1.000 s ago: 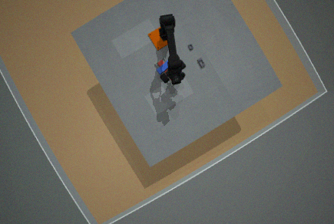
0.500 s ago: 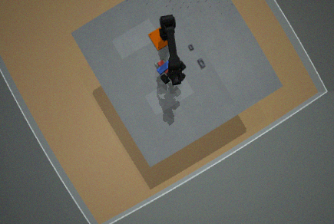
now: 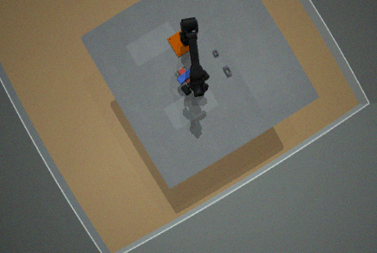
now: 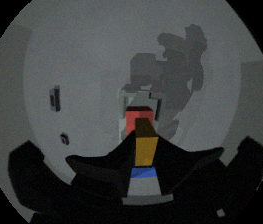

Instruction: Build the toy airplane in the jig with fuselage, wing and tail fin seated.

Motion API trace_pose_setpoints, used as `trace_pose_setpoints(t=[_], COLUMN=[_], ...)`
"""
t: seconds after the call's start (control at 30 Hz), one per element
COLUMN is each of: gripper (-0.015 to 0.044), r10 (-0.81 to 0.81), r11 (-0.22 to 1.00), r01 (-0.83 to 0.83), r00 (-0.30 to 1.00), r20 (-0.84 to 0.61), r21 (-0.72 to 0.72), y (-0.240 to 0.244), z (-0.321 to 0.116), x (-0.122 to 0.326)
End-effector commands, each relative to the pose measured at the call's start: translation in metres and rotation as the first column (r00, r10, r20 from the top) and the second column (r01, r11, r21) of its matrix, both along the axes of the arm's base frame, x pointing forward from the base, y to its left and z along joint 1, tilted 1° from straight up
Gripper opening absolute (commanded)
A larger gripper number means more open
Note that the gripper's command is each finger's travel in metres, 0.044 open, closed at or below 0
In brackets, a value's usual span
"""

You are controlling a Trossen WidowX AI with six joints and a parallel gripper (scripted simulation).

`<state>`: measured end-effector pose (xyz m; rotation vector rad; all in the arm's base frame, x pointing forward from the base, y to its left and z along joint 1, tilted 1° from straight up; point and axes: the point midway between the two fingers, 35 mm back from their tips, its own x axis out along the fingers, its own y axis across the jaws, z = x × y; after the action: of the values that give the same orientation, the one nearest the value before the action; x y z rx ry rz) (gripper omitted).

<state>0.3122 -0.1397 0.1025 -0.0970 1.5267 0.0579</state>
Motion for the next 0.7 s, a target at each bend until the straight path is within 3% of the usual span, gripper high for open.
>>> trace_pose_setpoints(t=[0.0, 0.13, 0.33, 0.47, 0.67], gripper=[0.0065, 0.0065, 0.0005, 0.0000, 0.0157], r10=[0.005, 0.005, 0.000, 0.000, 0.000], r11=[1.000, 1.000, 1.000, 1.000, 1.000], r01=[-0.005, -0.005, 0.000, 0.000, 0.000], r00=[1.000, 1.000, 1.000, 1.000, 1.000], r20=[-0.003, -0.003, -0.002, -0.002, -0.002], r21=[0.005, 0.005, 0.001, 0.001, 0.001], y=[0.0009, 0.0009, 0.0002, 0.0002, 0.0002], z=[-0.0059, -0.0056, -0.0038, -0.0038, -0.0038], x=[-0.0007, -0.0006, -0.0004, -0.0004, -0.0004])
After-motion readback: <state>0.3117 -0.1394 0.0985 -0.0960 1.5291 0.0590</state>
